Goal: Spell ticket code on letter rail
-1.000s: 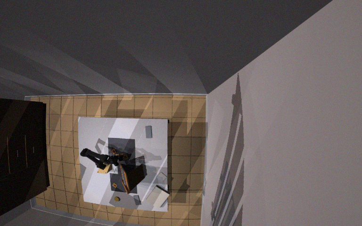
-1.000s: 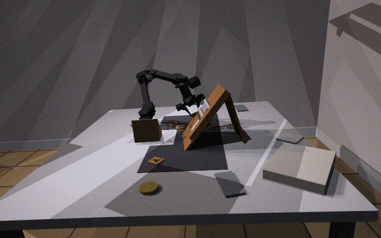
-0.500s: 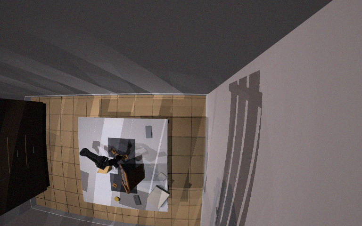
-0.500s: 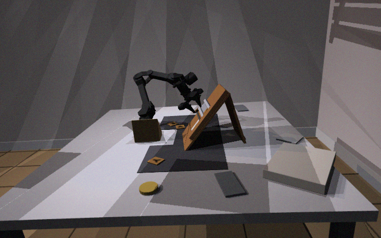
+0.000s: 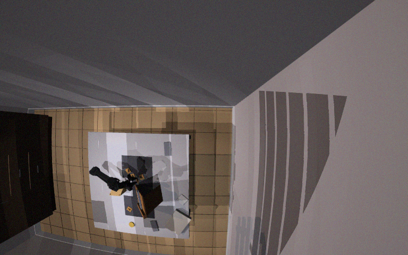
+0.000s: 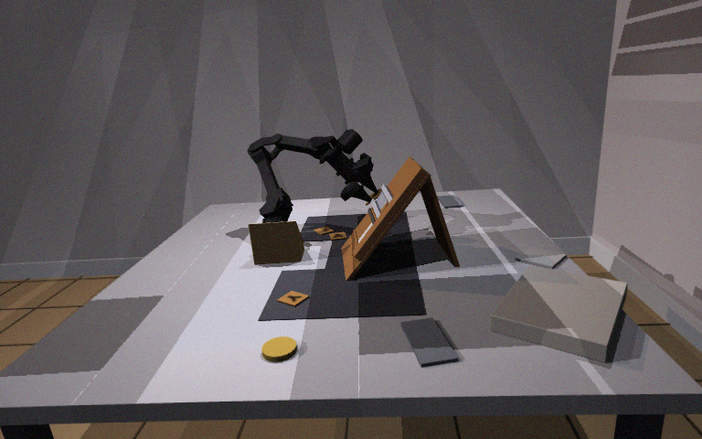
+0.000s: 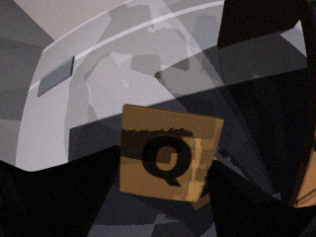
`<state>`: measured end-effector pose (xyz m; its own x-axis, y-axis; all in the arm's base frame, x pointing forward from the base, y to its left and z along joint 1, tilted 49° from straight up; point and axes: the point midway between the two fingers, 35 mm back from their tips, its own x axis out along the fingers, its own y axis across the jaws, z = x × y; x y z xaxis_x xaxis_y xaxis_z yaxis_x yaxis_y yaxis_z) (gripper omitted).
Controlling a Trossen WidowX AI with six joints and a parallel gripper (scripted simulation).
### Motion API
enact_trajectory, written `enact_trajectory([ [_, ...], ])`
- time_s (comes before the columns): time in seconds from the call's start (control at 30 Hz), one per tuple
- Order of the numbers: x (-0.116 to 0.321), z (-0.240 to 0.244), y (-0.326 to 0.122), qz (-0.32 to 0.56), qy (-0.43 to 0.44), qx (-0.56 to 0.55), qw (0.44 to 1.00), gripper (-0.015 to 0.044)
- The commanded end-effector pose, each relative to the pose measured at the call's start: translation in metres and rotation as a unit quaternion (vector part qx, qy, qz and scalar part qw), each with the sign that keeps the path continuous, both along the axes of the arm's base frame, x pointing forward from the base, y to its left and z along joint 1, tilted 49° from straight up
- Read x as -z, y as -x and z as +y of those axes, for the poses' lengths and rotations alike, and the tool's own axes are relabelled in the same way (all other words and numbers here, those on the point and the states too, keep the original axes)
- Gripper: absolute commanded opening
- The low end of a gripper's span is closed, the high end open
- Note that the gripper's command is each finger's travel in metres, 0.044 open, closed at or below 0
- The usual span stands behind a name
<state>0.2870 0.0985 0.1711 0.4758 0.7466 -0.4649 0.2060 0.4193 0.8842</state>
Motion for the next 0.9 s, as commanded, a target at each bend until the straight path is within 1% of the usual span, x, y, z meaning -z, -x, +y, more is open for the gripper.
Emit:
enact_trajectory([
  [0.0,-0.002,-0.006,-0.001,-0.056,0.022,-0.014,0.998,0.0],
  [0.4,-0.011,-0.027,-0.007,-0.232,0.113,-0.043,0.965,0.0],
  [0.87,-0.011,-0.029,-0.007,-0.241,0.119,-0.045,0.962,0.0],
])
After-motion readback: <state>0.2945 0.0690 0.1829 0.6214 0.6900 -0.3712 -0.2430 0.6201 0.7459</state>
